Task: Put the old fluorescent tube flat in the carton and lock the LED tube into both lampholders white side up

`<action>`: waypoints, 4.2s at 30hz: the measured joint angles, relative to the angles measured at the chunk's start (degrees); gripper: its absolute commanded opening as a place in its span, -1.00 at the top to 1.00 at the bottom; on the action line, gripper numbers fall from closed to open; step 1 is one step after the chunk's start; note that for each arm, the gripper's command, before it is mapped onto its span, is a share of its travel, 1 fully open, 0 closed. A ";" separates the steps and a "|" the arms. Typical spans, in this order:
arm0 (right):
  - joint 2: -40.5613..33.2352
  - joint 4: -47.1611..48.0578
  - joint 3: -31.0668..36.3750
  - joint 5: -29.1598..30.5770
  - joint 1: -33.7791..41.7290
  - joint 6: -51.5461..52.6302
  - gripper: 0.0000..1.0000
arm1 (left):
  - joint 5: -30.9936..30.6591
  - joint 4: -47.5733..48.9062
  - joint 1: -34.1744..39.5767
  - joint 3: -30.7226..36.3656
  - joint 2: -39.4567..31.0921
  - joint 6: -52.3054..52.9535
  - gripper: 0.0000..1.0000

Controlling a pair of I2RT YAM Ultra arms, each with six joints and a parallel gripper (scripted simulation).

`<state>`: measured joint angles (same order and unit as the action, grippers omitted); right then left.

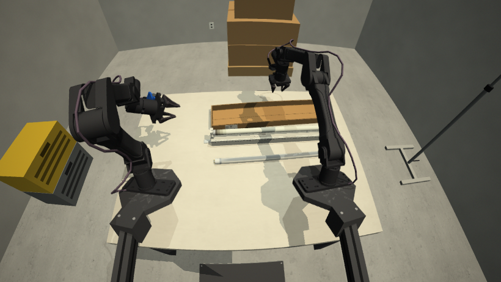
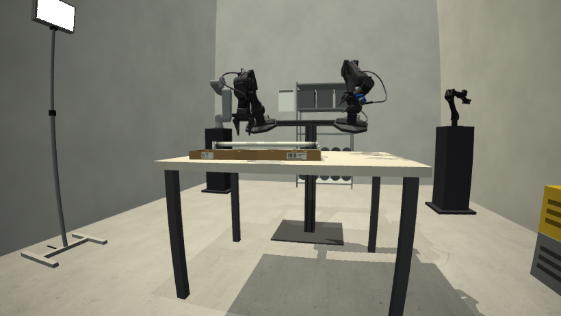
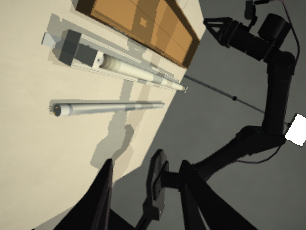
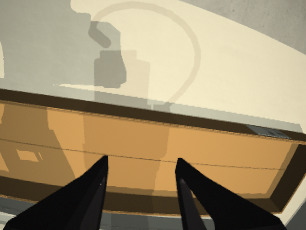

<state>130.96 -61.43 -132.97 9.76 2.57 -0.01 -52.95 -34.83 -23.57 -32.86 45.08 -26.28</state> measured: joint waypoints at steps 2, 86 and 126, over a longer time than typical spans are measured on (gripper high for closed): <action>0.00 0.00 0.00 0.00 0.00 0.00 0.02 | 0.00 0.00 0.00 0.00 0.00 0.00 0.02; -23.04 -0.35 47.17 -4.13 -9.33 90.05 0.02 | 58.73 -36.87 52.04 -80.21 85.22 72.59 0.02; -19.96 9.16 54.80 -4.26 -10.40 90.86 0.02 | 59.71 -28.70 53.24 -75.71 89.20 74.51 0.02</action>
<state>111.00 -52.27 -78.17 5.50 -7.84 90.85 6.76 -63.53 29.67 -108.57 134.28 48.23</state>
